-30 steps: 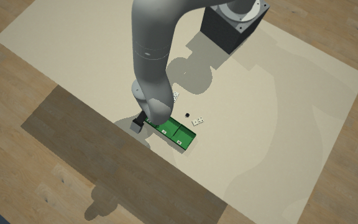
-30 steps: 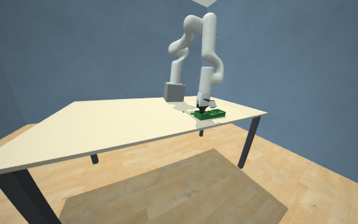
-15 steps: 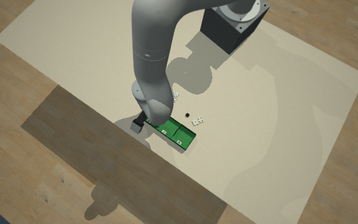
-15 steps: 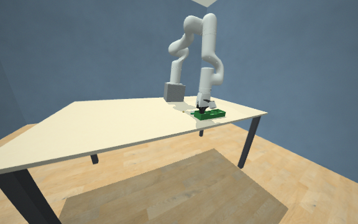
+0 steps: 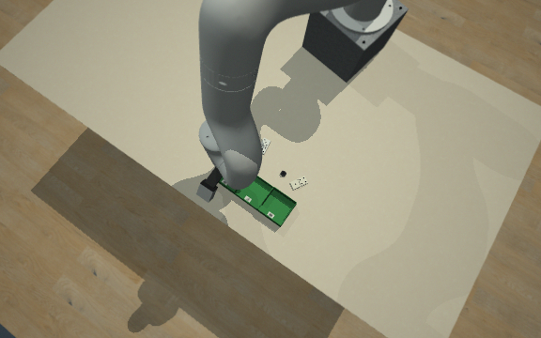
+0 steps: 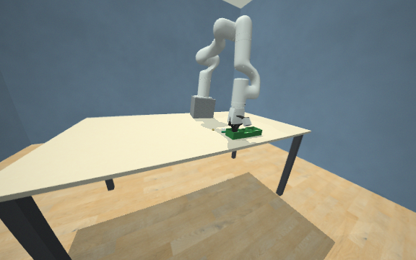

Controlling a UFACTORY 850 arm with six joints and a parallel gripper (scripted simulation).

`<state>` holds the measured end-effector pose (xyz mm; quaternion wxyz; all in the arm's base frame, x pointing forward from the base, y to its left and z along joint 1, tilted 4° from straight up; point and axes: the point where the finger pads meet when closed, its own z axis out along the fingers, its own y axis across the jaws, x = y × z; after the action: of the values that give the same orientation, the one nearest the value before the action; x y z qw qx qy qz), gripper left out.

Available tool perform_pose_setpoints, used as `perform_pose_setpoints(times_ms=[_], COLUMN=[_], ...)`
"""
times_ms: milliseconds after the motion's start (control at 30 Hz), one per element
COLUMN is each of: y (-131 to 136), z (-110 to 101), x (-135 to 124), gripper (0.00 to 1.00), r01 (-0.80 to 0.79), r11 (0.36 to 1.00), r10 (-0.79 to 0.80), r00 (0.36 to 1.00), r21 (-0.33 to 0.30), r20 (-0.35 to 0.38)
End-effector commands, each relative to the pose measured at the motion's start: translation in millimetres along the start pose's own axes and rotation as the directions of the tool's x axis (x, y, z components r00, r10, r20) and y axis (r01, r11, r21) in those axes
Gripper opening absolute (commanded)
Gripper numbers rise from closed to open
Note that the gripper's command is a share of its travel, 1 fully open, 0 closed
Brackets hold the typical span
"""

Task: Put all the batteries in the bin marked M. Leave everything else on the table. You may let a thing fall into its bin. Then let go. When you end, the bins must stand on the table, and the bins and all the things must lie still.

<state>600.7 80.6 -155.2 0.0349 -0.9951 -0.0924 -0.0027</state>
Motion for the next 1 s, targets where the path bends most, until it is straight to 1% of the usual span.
perform_pose_setpoints(times_ms=[0, 533, 967], y=[0, 0, 0], z=[-1, -1, -15], x=[1, 1, 1], gripper=[0.07, 0.07, 0.07], r01=[0.0, 0.0, 0.0], r11=[1.0, 1.0, 1.0], r10=[0.0, 0.0, 0.0], r00=[1.0, 1.0, 1.0], r21=[0.0, 0.0, 0.0], r20=[-0.002, -0.002, -0.002])
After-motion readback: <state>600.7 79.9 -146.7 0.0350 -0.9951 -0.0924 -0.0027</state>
